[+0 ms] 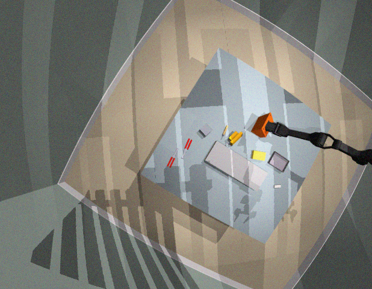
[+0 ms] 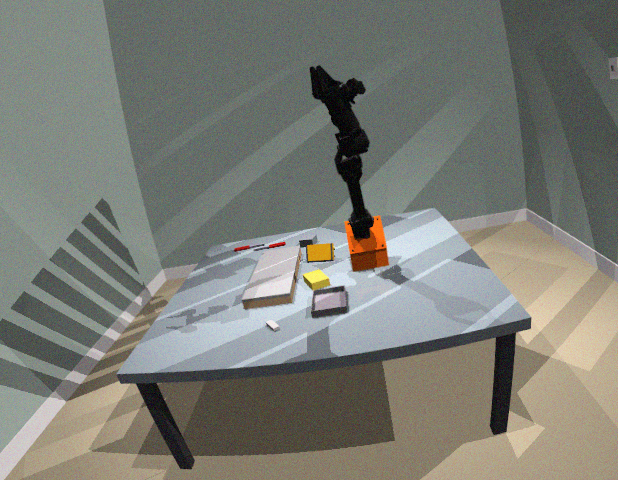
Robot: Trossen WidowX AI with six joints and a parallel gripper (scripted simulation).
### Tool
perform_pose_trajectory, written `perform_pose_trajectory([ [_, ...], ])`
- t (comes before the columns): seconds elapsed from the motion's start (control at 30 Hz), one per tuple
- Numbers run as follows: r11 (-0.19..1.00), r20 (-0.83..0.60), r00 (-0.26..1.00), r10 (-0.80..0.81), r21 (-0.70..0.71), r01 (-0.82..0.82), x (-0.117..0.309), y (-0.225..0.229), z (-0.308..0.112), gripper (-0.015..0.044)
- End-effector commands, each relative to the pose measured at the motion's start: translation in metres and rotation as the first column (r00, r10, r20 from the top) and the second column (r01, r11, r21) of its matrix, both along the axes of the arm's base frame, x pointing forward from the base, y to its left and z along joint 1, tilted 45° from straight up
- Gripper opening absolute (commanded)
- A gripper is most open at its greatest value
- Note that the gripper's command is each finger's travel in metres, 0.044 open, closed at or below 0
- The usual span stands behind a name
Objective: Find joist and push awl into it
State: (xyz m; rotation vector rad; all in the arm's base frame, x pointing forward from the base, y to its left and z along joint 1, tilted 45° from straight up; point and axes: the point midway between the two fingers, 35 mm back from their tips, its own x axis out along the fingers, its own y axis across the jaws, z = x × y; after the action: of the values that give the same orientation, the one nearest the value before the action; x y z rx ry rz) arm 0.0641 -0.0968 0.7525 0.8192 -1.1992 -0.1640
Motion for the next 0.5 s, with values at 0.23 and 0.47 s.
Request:
perform_pose_trajectory([
  [0.23,0.985,0.035,0.993,-0.115,-0.122,0.119,-0.020,0.039,0.010,0.0440],
  [0.47,0.955,0.086,0.982,-0.170,-0.232,0.186,-0.028,0.082,0.017,0.0440],
])
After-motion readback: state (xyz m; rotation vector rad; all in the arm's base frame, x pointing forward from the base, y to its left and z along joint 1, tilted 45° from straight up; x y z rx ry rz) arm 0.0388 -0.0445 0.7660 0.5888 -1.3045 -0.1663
